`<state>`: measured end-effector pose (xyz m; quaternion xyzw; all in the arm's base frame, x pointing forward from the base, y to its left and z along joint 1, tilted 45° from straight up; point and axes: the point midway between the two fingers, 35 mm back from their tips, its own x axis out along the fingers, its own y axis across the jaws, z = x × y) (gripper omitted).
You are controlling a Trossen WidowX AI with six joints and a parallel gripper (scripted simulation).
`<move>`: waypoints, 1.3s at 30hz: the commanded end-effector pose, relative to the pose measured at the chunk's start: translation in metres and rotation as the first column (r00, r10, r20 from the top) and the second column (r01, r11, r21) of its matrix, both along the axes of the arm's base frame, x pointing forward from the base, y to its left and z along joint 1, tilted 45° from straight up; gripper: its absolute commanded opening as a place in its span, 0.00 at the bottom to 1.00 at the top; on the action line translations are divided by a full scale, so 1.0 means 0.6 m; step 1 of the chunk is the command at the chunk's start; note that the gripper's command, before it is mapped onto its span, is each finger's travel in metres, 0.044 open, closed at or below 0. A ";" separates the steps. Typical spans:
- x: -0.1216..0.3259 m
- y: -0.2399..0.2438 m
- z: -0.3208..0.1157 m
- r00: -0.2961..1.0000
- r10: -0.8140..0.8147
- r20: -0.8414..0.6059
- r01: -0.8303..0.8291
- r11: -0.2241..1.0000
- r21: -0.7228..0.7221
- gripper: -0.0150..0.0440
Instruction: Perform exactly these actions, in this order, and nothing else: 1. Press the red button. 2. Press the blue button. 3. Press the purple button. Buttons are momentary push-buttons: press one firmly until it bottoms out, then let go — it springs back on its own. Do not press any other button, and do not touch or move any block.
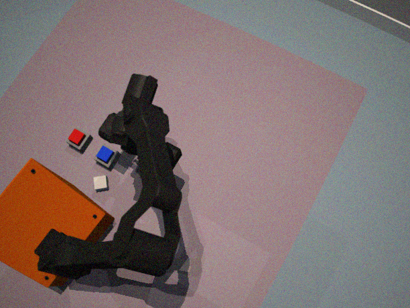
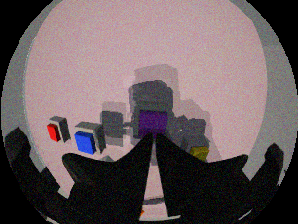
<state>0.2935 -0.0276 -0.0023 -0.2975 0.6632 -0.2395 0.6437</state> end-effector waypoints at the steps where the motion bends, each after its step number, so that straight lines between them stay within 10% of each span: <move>1: -0.002 -0.011 -0.011 1.000 0.002 -0.007 -0.002 1.000 -0.005 0.29; 39: -0.001 -0.039 -0.037 1.000 -0.001 0.000 0.001 1.000 -0.004 0.29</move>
